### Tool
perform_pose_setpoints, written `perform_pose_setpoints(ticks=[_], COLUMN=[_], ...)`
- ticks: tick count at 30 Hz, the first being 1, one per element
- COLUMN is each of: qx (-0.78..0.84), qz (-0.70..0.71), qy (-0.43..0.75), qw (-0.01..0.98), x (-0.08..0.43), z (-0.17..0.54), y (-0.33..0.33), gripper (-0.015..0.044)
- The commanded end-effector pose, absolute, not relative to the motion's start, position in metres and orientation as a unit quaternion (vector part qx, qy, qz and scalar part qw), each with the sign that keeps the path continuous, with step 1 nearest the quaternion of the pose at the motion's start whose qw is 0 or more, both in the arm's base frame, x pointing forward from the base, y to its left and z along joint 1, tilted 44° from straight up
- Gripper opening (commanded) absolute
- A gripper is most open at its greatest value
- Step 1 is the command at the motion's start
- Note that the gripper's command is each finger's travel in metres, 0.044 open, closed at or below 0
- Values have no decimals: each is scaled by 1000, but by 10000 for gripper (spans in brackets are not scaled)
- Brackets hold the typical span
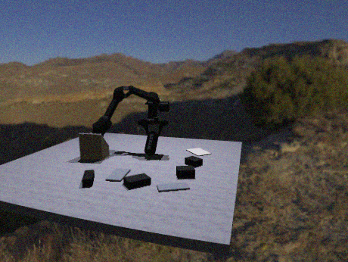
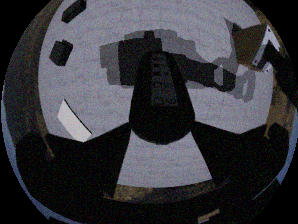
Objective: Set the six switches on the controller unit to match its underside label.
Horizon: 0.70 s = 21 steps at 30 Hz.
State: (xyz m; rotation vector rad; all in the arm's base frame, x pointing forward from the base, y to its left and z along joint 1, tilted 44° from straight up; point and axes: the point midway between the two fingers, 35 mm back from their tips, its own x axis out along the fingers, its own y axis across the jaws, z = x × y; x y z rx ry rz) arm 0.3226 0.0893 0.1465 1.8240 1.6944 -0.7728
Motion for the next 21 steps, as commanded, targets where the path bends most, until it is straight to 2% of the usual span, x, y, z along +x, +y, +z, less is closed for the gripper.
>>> perform_pose_setpoints(ticks=[1,21], qx=[671,671], qz=[-291,-290], qy=[629,629], qw=[263,263], x=[321,323], z=[144,145], y=[94,110], gripper=[338,338])
